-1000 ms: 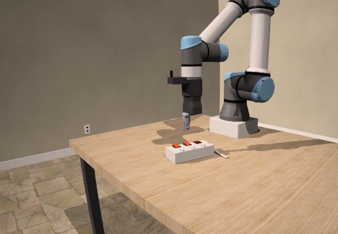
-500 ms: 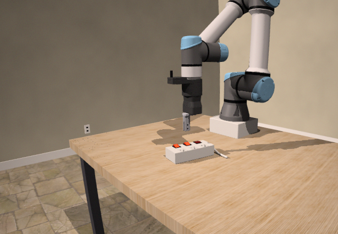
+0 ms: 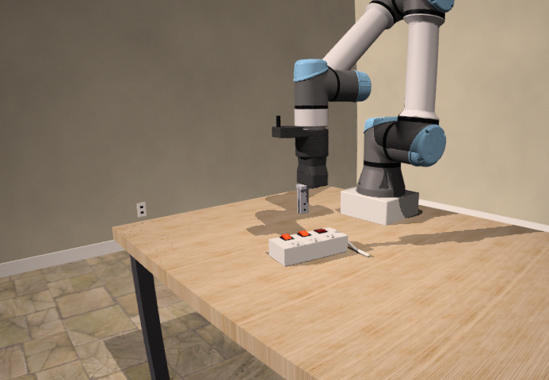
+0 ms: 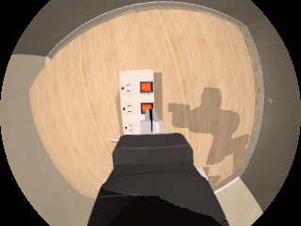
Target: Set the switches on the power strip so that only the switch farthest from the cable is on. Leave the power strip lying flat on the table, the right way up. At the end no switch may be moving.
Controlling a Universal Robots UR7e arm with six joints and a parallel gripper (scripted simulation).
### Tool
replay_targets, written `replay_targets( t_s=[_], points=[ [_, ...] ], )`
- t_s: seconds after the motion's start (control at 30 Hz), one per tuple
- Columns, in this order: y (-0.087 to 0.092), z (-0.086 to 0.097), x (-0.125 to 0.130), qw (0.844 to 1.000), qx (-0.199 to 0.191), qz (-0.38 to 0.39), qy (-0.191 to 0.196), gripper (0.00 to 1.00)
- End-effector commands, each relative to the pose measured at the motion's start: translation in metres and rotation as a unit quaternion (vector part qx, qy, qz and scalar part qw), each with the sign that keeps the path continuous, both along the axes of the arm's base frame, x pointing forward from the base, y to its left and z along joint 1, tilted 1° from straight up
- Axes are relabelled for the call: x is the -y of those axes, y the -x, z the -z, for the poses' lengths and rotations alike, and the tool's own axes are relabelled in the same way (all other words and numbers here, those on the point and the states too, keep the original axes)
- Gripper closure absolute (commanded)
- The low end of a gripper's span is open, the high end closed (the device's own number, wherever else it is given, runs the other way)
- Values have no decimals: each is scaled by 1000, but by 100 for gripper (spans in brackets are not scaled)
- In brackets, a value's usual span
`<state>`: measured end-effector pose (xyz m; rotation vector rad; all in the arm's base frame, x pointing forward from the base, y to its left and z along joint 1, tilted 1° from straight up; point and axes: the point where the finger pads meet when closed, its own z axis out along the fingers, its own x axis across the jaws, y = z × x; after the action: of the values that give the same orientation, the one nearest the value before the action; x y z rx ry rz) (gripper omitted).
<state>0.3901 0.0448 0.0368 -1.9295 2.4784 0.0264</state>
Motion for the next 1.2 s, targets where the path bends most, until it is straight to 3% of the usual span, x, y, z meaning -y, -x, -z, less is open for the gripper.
replay_targets(
  t_s=[0.0,1.17],
  points=[
    [0,3,0,1000,0,0,0,100],
    [-1,37,-1,1000,0,0,0,100]
  ],
)
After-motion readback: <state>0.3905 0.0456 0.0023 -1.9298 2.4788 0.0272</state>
